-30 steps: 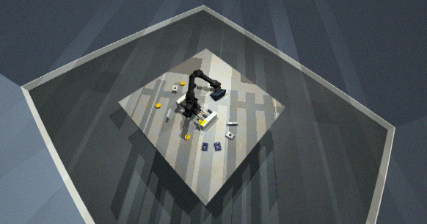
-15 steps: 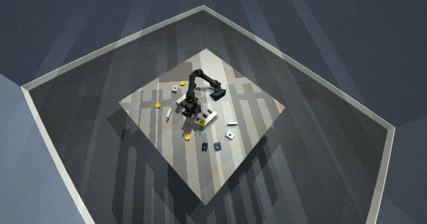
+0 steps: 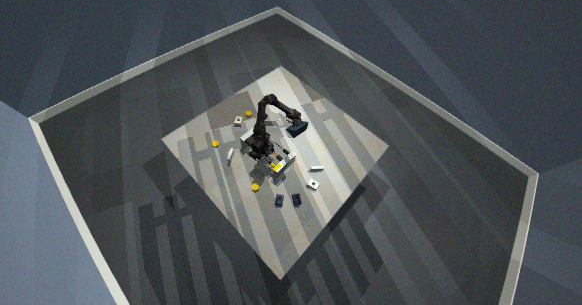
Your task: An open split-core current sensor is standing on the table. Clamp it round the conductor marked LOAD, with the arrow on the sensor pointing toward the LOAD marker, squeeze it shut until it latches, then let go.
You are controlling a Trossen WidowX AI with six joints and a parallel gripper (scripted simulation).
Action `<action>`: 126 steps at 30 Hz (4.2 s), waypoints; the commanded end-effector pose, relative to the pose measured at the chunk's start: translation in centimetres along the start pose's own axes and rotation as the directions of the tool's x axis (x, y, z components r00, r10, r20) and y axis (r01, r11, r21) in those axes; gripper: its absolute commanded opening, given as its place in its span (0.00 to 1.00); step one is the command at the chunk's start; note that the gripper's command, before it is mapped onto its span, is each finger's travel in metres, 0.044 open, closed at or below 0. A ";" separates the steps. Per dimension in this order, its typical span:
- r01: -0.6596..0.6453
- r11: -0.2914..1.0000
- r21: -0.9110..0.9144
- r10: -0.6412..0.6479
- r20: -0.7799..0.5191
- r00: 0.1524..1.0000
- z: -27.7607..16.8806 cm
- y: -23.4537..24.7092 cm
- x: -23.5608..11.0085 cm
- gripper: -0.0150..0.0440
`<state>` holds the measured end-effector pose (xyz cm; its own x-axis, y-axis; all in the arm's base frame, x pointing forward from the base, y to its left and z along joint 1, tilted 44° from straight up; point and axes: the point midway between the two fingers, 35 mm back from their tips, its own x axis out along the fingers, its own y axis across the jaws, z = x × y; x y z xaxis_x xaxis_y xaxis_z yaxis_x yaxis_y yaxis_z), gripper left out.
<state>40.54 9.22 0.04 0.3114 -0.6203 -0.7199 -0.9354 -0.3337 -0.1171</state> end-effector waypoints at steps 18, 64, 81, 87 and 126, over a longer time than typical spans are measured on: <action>-0.001 1.000 -0.001 0.001 0.000 1.000 0.0 0.0 0.0 0.87; -0.003 1.000 -0.002 0.003 0.000 1.000 0.0 0.4 -0.1 0.25; -0.001 1.000 -0.005 0.001 0.000 1.000 0.1 0.5 0.0 0.43; -0.001 1.000 -0.005 0.001 0.000 1.000 0.1 0.5 0.0 0.70; -0.001 1.000 -0.005 0.001 0.000 1.000 0.1 0.5 0.0 0.99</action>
<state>40.12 9.13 -0.05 0.3114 -0.6201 -0.7200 -0.9348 -0.3362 -0.1147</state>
